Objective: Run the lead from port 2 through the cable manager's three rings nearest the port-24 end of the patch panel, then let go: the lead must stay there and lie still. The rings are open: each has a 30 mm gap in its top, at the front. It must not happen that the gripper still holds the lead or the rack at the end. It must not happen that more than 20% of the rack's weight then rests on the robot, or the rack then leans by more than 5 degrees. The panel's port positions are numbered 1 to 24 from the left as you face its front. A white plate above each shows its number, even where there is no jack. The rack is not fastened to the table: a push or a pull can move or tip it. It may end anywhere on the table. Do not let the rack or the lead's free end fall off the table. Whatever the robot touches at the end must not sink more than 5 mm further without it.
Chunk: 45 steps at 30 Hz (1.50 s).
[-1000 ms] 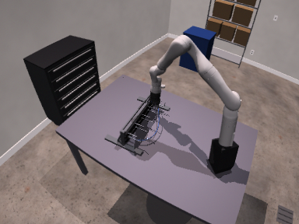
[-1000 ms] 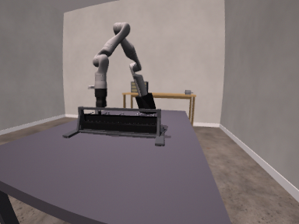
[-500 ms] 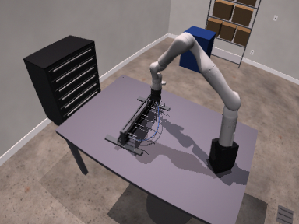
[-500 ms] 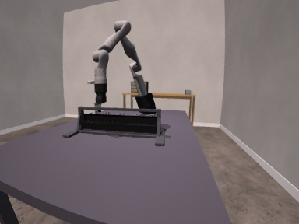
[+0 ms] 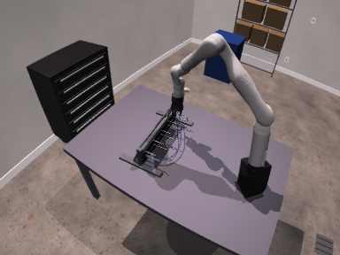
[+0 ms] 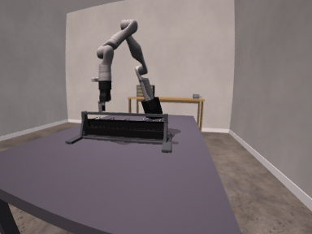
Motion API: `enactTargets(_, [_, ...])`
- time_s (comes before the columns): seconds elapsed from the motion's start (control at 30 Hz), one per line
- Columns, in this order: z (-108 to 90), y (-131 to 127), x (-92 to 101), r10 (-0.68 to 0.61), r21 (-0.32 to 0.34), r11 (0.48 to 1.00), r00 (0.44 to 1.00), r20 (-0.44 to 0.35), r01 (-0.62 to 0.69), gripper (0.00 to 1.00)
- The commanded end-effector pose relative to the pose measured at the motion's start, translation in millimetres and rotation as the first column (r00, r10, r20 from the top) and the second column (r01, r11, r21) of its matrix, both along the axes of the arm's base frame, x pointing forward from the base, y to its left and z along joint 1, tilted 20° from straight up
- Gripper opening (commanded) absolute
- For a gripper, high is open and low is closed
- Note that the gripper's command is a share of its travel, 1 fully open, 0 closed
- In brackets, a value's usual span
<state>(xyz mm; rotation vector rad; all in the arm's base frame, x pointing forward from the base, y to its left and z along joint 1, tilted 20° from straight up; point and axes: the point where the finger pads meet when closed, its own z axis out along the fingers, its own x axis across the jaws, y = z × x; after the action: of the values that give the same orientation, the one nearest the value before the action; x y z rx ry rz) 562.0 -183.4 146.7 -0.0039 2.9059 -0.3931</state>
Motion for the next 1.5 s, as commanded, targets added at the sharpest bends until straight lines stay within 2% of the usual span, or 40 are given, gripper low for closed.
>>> enactTargets(0.0, [8.3,3.8,2.0,0.005,0.001,1.0,1.0,0.01,-0.005,0.67])
enactTargets(0.33, [11.4,4.7,1.3,0.005,0.001,1.0,1.0,0.01,-0.005,0.67])
enactTargets(0.37, [11.4,4.7,1.3,0.005,0.001,1.0,1.0,0.01,-0.005,0.0])
enactTargets(1.47, [11.4,4.7,1.3,0.005,0.001,1.0,1.0,0.01,-0.005,0.0])
